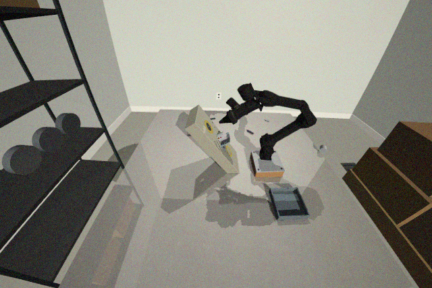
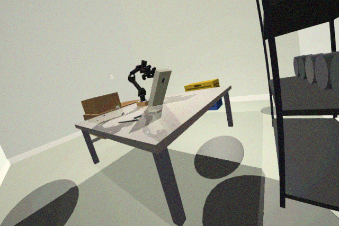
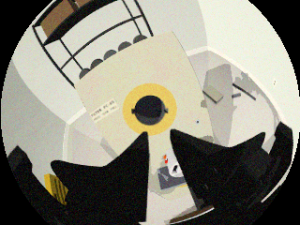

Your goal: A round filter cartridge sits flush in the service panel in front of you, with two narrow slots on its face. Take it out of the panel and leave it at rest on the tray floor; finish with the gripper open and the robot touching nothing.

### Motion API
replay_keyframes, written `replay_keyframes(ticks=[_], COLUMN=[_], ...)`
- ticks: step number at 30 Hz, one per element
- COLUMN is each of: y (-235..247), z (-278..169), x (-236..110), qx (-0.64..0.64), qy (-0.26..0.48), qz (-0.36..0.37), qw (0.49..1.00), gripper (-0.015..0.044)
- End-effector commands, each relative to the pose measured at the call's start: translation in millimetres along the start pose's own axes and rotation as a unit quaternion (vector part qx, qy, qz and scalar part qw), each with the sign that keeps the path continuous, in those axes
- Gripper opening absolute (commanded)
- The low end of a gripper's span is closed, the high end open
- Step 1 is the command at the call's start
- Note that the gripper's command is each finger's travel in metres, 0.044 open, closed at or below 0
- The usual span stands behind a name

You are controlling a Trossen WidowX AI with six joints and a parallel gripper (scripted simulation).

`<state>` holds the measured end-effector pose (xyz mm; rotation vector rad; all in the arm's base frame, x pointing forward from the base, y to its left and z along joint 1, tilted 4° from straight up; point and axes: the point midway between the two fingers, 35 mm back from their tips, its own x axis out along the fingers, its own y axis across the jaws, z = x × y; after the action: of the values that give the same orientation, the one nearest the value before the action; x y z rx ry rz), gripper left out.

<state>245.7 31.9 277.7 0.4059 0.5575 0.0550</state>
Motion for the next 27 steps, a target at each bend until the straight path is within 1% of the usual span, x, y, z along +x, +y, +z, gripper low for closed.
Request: replay_keyframes(ticks=[1, 6, 9, 11, 12, 17, 19, 27], y=[7.5, 23.4, 25.3, 21.0, 15.6, -18.9, -27.1, -28.5], z=[17.3, 51.1, 55.1, 47.2, 37.1, -30.9, -47.9, -50.8], x=[-7.7, -39.8, -44.2, -39.2, -33.4, -7.5, -4.3, -1.7], qx=[0.002, 0.0, 0.0, -0.017, -0.038, -0.173, -0.205, -0.209], qy=[0.001, -0.002, -0.002, 0.013, 0.034, 0.173, 0.209, 0.213], qz=[-0.001, 0.001, 0.001, -0.007, -0.015, -0.047, -0.048, -0.047], qw=[1.0, 1.0, 1.0, 1.0, 0.999, 0.968, 0.955, 0.953], gripper=[0.0169, 0.03, 0.0379, 0.0326, 0.0305, 0.0305, 0.0305, 0.0305])
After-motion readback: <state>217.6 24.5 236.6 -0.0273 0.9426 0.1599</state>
